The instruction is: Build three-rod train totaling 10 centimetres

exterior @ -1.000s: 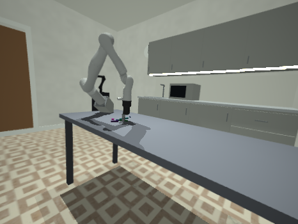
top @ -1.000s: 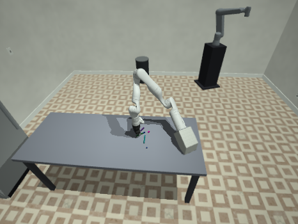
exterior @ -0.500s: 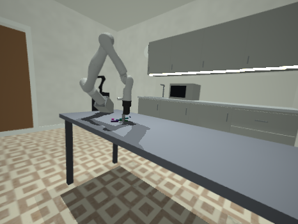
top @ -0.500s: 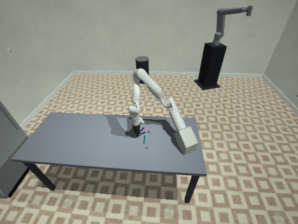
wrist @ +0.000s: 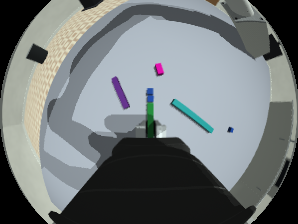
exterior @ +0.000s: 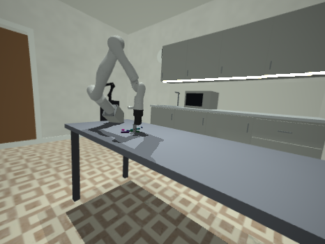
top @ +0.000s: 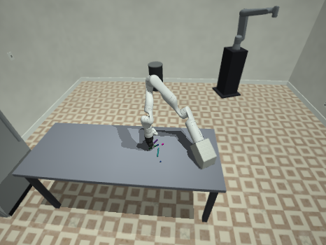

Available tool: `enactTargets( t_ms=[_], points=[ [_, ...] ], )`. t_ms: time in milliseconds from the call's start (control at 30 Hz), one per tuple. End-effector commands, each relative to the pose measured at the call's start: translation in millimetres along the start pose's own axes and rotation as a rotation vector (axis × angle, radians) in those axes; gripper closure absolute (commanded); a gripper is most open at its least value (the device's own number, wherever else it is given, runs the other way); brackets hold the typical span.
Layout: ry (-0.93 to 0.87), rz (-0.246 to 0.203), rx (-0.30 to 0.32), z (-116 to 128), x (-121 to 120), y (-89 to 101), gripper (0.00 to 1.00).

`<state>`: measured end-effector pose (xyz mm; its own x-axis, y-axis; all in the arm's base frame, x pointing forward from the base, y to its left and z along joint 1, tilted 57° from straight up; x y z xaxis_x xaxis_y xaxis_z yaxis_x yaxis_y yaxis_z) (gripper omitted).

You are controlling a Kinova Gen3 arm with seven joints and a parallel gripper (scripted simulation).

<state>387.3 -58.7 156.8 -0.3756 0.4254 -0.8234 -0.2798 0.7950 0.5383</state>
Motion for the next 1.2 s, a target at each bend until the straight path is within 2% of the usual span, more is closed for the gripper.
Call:
enactTargets(
  t_ms=[0,100,133,200,233,300,333,800,933,1133,1167],
  points=[
    [0.0,0.0,-0.002,0.5,0.1,0.5,0.64],
    [0.0,0.0,-0.002,0.5,0.1,0.5,0.64],
    [0.0,0.0,-0.002,0.5,0.1,0.5,0.58],
    [0.0,0.0,-0.002,0.5,0.1,0.5,0.58],
    [0.0,0.0,-0.002,0.5,0.1,0.5,0.52],
    [0.0,0.0,-0.002,0.5,0.1,0.5,0.52],
    [0.0,0.0,-0.002,0.5,0.1,0.5,0.46],
    [0.0,0.0,-0.002,0.5,0.1,2.1,0.46],
    [0.0,0.0,-0.002,0.4,0.1,10.8,0.46],
    [0.0,0.0,-0.002,0.4,0.1,39.1,0.46],
    [0.0,0.0,-0.002,0.4,0.1,39.1,0.46]
  ],
)
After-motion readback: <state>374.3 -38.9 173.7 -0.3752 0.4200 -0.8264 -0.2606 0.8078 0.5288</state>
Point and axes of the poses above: the point where the finger pads meet when closed, its own y axis back along the fingers, its own x axis across the jaws, z = x × y, the point moved 5 cm from there along y, back along the fingers, and after that the axes turned 7 degrees about y, right-handed, at the moved point
